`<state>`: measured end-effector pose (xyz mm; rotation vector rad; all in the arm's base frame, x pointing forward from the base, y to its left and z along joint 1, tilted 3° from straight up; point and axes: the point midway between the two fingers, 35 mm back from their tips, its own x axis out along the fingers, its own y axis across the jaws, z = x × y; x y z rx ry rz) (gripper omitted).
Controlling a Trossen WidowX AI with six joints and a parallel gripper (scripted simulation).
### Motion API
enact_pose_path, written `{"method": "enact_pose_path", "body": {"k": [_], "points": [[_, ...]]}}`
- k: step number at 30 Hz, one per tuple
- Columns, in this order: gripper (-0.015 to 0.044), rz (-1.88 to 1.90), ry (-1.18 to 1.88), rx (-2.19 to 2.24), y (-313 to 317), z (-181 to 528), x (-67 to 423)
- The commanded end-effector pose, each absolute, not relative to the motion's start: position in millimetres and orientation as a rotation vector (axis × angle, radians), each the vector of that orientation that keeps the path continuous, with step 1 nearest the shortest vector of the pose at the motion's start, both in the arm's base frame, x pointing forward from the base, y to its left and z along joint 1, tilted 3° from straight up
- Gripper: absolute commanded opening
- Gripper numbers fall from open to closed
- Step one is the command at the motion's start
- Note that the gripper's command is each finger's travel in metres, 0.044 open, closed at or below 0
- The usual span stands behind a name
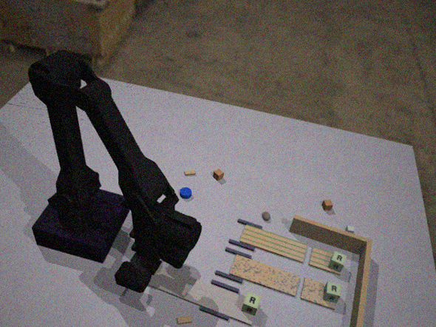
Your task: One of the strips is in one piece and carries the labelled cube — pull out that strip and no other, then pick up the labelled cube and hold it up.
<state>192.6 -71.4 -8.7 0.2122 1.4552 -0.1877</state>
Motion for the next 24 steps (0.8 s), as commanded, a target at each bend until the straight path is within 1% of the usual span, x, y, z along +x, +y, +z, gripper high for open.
{"method": "enact_pose_path", "body": {"k": [1, 24], "points": [[0.0, -0.183, 1.504, 0.222, -66.3, -16.9, 176.0], [0.0, -0.183, 1.505, 0.222, -63.1, -17.7, 162.8]]}}
